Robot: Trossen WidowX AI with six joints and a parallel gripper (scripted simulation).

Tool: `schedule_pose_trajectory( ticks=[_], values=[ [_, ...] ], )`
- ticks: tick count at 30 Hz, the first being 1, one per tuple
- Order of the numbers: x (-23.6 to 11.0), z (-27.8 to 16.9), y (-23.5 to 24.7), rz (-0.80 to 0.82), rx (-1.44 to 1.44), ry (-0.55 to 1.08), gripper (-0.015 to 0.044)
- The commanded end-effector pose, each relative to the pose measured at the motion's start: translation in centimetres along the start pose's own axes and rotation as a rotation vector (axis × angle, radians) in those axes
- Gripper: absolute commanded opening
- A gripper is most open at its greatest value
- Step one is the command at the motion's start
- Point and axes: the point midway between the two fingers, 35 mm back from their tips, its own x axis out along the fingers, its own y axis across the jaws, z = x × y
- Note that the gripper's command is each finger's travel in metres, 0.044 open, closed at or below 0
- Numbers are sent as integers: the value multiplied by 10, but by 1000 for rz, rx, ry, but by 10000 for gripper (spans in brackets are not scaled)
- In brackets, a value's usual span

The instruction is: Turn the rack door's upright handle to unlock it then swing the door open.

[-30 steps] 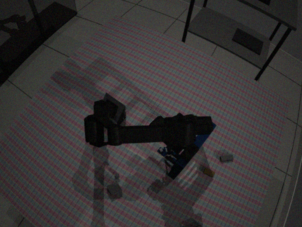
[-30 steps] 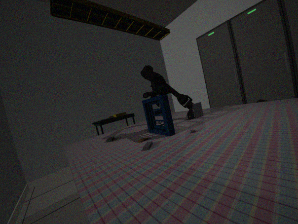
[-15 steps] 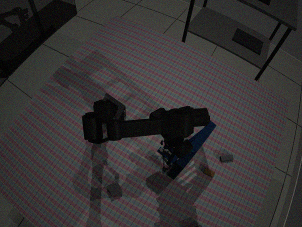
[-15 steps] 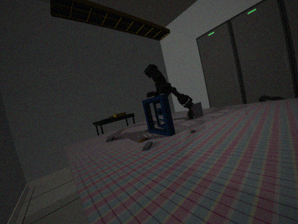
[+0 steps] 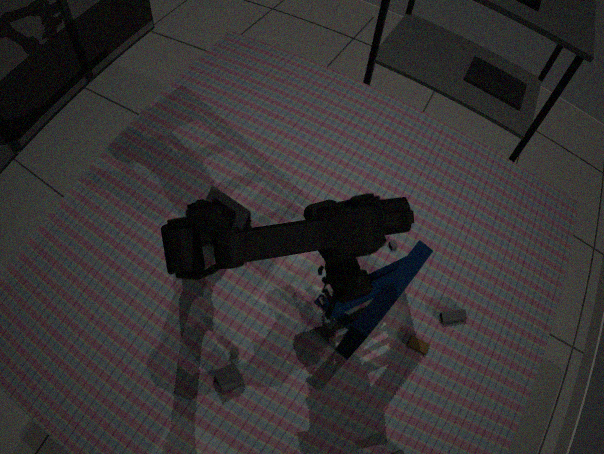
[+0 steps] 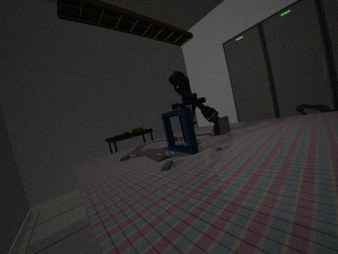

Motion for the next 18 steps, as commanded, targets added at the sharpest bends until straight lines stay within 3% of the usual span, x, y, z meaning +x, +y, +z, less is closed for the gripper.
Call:
schedule_pose_trajectory(
  ticks=[1, 18],
  values=[
    [1, 2, 4, -4, 83, -6, 14],
    [1, 16, 38, -1, 348, -7, 14]
  ],
)
